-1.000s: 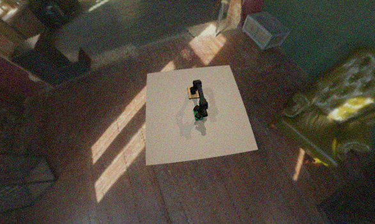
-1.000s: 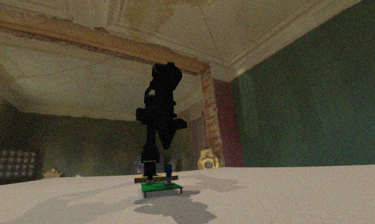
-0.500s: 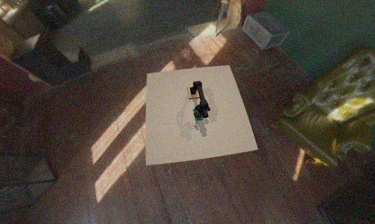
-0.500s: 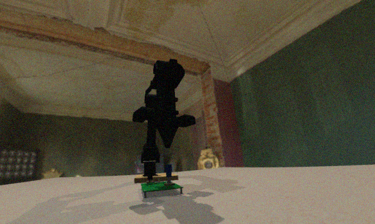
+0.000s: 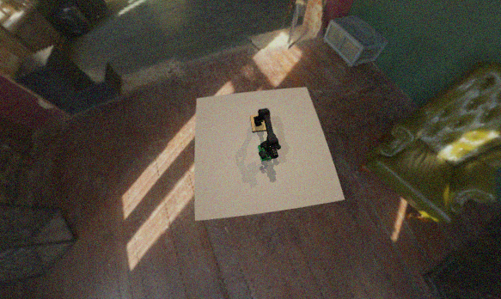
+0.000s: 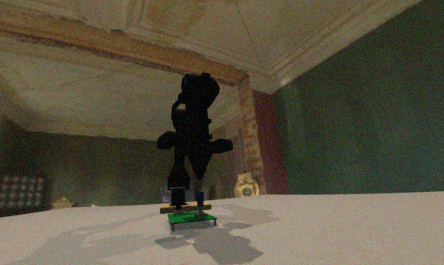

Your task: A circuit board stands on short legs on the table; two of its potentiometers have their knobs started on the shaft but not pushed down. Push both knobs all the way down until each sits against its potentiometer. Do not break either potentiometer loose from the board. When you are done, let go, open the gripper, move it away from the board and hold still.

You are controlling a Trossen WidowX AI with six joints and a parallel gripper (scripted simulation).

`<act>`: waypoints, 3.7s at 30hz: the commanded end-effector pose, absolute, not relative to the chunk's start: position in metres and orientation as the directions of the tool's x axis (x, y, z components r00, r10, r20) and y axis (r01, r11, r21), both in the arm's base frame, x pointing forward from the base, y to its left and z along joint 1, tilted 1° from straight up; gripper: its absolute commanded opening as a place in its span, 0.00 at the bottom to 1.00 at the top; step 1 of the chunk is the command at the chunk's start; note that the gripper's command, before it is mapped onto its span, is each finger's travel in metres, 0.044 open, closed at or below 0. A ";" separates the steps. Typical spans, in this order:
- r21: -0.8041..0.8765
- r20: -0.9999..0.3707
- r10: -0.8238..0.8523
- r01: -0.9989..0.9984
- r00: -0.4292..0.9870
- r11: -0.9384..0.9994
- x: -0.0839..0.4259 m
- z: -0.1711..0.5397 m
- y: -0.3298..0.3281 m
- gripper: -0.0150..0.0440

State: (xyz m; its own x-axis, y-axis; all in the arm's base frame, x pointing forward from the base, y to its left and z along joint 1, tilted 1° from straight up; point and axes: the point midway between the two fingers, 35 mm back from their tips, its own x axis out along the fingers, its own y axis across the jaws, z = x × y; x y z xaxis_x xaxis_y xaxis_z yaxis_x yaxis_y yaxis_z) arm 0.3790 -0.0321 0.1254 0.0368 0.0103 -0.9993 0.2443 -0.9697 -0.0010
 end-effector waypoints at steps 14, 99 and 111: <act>0.001 -1.000 0.007 0.240 0.031 -0.971 0.378 0.102 -0.032 0.25; 0.001 -1.000 0.007 0.240 0.031 -0.971 0.379 0.091 -0.032 0.25; 0.001 -1.000 0.007 0.240 0.031 -0.971 0.379 0.088 -0.032 0.25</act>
State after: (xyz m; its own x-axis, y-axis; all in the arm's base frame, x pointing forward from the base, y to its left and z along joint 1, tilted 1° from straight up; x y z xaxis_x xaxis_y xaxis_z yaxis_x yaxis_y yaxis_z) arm 0.3786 -0.0318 0.0937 0.0350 0.0102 -0.9993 0.2437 -0.9698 -0.0014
